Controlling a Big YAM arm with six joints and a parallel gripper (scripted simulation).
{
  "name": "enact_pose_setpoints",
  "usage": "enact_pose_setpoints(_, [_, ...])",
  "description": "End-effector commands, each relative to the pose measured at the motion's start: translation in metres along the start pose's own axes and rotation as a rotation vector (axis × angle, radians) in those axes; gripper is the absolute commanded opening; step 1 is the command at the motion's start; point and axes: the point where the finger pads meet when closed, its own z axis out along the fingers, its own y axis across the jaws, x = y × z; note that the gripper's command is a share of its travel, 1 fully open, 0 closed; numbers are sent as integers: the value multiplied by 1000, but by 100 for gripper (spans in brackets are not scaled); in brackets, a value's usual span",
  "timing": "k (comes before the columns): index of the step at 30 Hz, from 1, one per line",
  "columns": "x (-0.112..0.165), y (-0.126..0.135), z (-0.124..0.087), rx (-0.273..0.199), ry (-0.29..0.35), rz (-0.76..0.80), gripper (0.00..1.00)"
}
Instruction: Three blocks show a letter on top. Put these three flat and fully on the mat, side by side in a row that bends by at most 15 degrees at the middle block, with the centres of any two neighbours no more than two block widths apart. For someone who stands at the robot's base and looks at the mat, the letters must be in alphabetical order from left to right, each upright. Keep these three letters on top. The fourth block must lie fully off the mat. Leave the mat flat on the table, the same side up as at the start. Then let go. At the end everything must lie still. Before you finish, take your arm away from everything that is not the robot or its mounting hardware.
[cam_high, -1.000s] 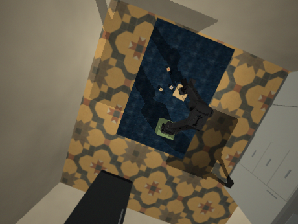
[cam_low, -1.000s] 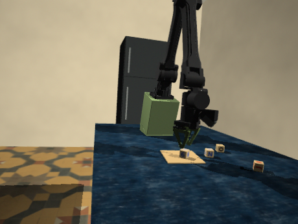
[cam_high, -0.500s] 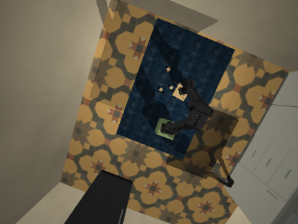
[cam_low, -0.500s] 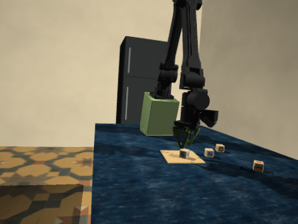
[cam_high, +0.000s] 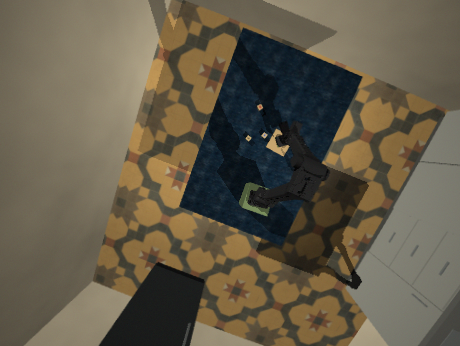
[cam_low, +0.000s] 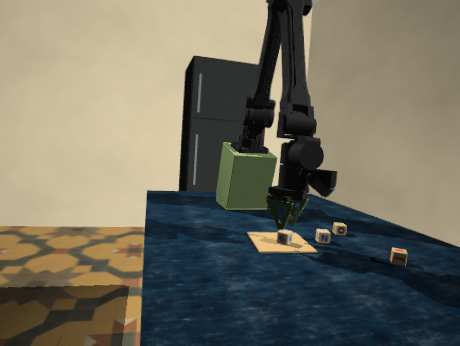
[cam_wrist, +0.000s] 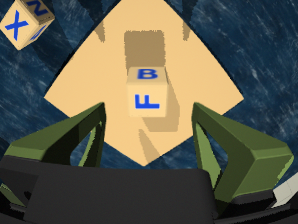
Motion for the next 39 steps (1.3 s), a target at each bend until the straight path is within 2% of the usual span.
enact_pose_setpoints(1, [-11, -7, 3, 9, -19, -13, 63])
enact_pose_setpoints(6, [-13, -9, 6, 14, -24, -13, 63])
enact_pose_setpoints(26, [-12, -3, 40, 8, -20, -13, 63])
enact_pose_setpoints(39, [-10, -1, 41, 1, -12, -13, 63])
